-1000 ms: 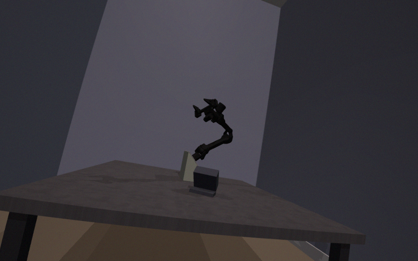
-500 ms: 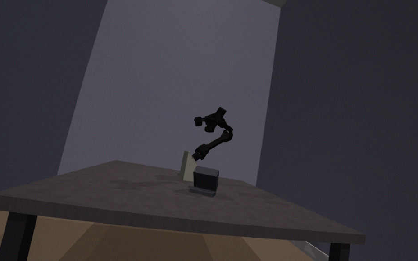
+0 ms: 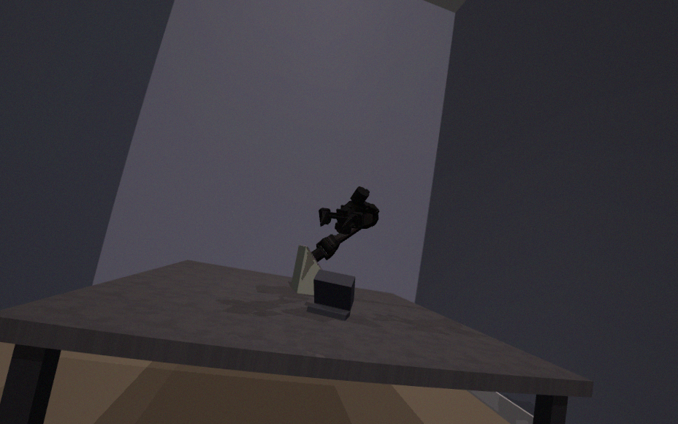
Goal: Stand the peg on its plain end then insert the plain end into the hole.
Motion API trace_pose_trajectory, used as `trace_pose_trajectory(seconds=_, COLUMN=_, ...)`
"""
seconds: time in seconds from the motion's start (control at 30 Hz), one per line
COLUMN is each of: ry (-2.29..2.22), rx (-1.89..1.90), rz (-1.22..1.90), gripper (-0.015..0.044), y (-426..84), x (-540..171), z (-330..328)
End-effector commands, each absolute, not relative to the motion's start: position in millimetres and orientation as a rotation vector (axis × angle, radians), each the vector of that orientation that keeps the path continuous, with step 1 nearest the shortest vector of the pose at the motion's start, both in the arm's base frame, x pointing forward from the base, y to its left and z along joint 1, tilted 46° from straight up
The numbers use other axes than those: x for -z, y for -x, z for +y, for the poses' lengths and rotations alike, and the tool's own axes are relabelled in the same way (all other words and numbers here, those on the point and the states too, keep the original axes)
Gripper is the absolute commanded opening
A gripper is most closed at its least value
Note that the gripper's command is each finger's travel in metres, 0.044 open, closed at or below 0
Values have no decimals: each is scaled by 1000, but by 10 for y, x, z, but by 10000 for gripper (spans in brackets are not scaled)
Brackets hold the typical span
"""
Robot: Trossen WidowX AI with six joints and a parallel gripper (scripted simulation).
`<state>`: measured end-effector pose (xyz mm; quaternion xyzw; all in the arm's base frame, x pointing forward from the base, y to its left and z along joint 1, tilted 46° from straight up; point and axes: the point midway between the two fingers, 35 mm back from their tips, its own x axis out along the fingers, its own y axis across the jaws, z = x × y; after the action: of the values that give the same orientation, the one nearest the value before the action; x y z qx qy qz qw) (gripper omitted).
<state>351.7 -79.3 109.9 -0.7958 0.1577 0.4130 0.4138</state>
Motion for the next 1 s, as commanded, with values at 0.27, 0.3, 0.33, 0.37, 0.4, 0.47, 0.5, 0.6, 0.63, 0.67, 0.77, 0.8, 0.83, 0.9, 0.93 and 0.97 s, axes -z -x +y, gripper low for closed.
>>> trace_pose_trajectory(seconds=0.27, ry=1939, rx=-1391, rz=61, gripper=440, y=-3306, x=-775, z=50)
trace_pose_trajectory(seconds=0.3, ry=1930, rx=-1418, rz=29, gripper=440, y=-3281, x=-756, z=121)
trace_pose_trajectory(seconds=0.33, ry=1920, rx=-1444, rz=-4, gripper=440, y=-3256, x=-738, z=190)
trace_pose_trajectory(seconds=0.37, ry=1909, rx=-1469, rz=-36, gripper=440, y=-3228, x=-721, z=259)
trace_pose_trajectory(seconds=0.4, ry=1898, rx=-1494, rz=-69, gripper=440, y=-3200, x=-705, z=327)
trace_pose_trajectory(seconds=0.47, ry=1874, rx=-1542, rz=-134, gripper=440, y=-3139, x=-676, z=460)
trace_pose_trajectory(seconds=0.5, ry=1861, rx=-1567, rz=-168, gripper=440, y=-3105, x=-662, z=529)
trace_pose_trajectory(seconds=0.6, ry=1815, rx=-1638, rz=-269, gripper=440, y=-2995, x=-627, z=730)
trace_pose_trajectory(seconds=0.63, ry=1799, rx=-1661, rz=-303, gripper=440, y=-2956, x=-617, z=794)
trace_pose_trajectory(seconds=0.67, ry=1782, rx=-1683, rz=-336, gripper=440, y=-2916, x=-608, z=858)
trace_pose_trajectory(seconds=0.77, ry=1727, rx=-1745, rz=-434, gripper=440, y=-2791, x=-589, z=1041)
trace_pose_trajectory(seconds=0.8, ry=1708, rx=-1764, rz=-466, gripper=440, y=-2748, x=-584, z=1099)
trace_pose_trajectory(seconds=0.83, ry=1687, rx=-1783, rz=-498, gripper=440, y=-2703, x=-580, z=1156)
trace_pose_trajectory(seconds=0.9, ry=1645, rx=-1819, rz=-561, gripper=440, y=-2612, x=-575, z=1269)
trace_pose_trajectory(seconds=0.93, ry=1623, rx=-1836, rz=-591, gripper=440, y=-2565, x=-574, z=1323)
trace_pose_trajectory(seconds=0.97, ry=1605, rx=-1849, rz=-615, gripper=440, y=-2529, x=-574, z=1364)
